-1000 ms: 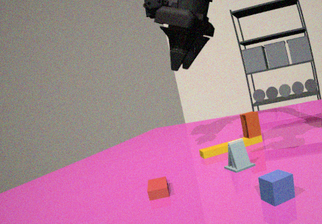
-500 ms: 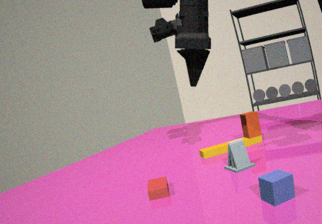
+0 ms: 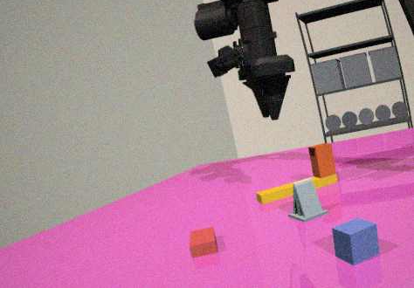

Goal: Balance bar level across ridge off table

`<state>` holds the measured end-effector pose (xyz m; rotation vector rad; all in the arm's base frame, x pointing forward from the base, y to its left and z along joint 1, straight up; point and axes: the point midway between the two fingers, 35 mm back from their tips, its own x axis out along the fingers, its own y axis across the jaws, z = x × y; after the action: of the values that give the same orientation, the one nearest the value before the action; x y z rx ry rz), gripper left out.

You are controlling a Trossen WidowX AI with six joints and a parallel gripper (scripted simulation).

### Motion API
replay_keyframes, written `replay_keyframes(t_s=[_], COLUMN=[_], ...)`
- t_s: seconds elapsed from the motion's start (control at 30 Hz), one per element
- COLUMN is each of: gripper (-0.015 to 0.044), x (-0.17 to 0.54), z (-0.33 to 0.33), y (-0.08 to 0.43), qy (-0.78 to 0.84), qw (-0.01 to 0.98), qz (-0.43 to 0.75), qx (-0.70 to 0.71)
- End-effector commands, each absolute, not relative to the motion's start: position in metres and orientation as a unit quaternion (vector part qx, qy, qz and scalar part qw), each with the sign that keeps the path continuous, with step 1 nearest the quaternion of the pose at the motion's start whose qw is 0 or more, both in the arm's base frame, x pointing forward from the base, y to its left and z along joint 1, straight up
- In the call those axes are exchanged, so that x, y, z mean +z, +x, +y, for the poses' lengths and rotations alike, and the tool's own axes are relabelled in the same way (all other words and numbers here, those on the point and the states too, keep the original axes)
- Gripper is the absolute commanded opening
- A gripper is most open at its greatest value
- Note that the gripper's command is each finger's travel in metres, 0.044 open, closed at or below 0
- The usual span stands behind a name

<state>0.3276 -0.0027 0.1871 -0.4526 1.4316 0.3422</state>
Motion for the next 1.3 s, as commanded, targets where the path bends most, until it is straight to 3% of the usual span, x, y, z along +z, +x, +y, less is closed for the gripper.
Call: replay_keyframes(t_s=[0.0,0.37,0.87,1.27], gripper=[0.0315,0.0315,0.0315,0.0315], x=[0.182,0.171,0.076,0.070], z=[-0.022,-0.036,-0.036,-0.036], y=[0.325,0.322,0.324,0.324], qy=[-0.215,-0.220,-0.220,-0.220], qw=[0.698,0.683,0.683,0.683], qz=[0.657,0.663,0.663,0.663], qx=[0.187,0.211,0.211,0.211])
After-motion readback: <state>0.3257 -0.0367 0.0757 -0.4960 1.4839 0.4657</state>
